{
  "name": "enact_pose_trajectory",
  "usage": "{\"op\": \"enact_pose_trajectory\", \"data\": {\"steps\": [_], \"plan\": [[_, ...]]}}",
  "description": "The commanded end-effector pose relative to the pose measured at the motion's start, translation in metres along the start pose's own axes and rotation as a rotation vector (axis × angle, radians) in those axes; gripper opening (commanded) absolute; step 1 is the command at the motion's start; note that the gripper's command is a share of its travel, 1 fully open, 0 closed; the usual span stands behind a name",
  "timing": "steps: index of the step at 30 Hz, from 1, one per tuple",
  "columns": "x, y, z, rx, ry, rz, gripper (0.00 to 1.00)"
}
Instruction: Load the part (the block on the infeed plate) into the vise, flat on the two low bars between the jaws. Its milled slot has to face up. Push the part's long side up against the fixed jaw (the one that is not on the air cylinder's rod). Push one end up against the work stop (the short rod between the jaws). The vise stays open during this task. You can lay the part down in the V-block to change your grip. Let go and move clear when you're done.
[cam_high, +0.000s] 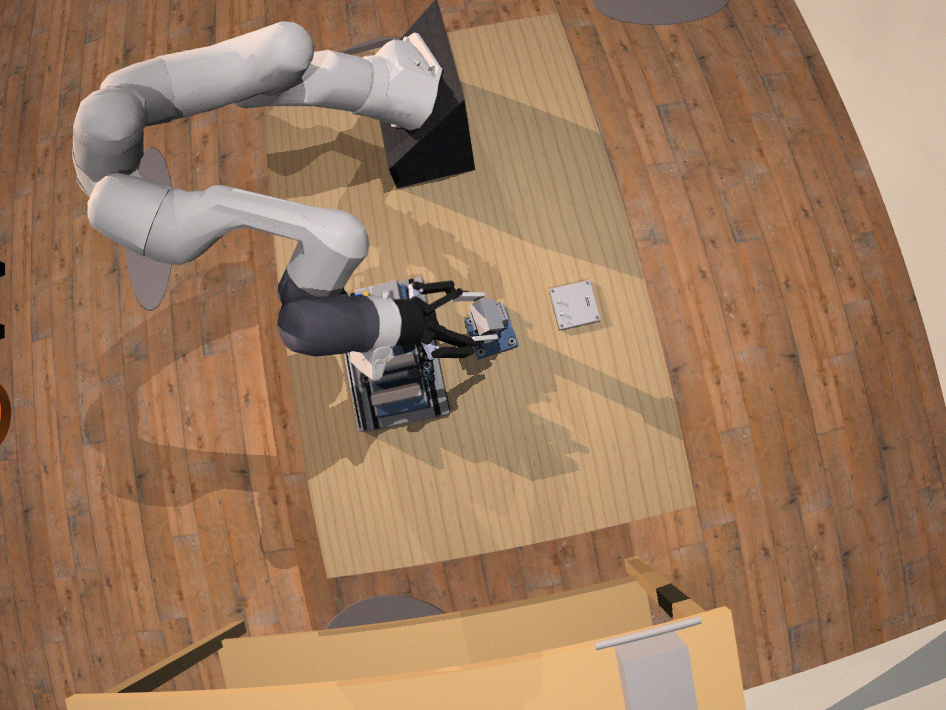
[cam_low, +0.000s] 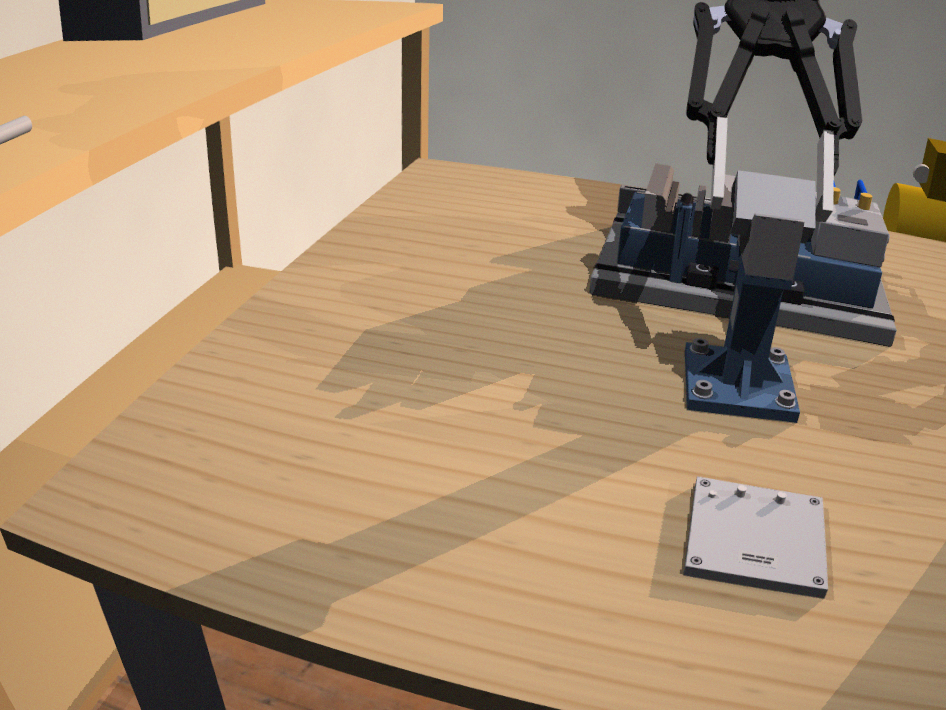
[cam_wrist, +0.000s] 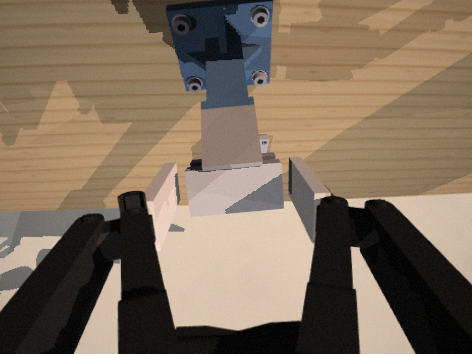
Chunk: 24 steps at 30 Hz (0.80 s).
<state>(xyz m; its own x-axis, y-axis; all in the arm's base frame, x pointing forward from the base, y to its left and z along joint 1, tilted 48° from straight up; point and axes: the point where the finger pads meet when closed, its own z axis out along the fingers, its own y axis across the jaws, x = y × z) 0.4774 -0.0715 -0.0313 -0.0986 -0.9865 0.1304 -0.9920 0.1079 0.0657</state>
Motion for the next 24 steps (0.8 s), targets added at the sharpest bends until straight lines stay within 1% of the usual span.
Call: {"op": "enact_pose_trajectory", "data": {"steps": [1, 24], "plan": [[-0.002, 0.0008, 0.0009, -0.002, -0.024, -0.048, 0.51], [-0.0008, 0.0007, 0.001, -0.003, -0.072, -0.048, 0.51]]}}
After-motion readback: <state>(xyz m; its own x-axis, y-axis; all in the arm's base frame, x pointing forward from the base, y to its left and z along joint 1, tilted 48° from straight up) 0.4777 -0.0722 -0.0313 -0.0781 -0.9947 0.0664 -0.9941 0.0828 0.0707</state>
